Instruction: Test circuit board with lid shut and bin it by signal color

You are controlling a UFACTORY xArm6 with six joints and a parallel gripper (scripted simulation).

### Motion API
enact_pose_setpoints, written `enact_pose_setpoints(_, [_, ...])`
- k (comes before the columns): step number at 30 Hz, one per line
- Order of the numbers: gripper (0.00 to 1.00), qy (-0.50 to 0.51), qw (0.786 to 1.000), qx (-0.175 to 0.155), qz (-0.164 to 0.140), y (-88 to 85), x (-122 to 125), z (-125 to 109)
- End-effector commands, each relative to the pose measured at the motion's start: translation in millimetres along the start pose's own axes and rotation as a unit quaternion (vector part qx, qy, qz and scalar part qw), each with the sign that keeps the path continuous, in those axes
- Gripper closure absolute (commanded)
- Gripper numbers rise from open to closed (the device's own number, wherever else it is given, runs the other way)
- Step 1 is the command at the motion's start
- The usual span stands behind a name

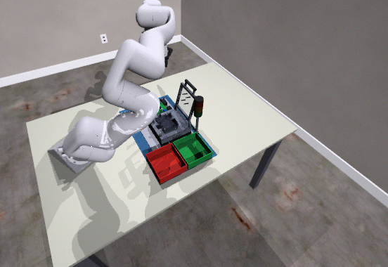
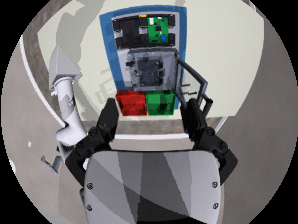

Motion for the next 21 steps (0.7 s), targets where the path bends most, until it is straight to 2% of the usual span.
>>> enact_pose_setpoints(1, [0.0, -0.013, 1.0, 0.005, -0.007, 5.3, 13.2, 25.4])
enact_pose_setpoints(3, [0.0, -0.025, 1.0, 0.008, -0.012, 12.9, 21.2, 46.0])
enact_pose_setpoints(6, [0.0, -0.031, 0.999, 0.01, -0.014, 16.9, 24.8, 55.9])
enact_pose_setpoints(21, [0.0, -0.031, 0.999, 0.01, -0.015, 17.0, 24.9, 56.2])
Point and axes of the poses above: the point where the finger pads meet when closed, its own y axis out along the fingers, its own x axis across the jaws, z = x × y, the point moved 7 cm from there along -y, back along the fingers, and after that the axes turned 9 degrees about -y, right-handed, at the moved point
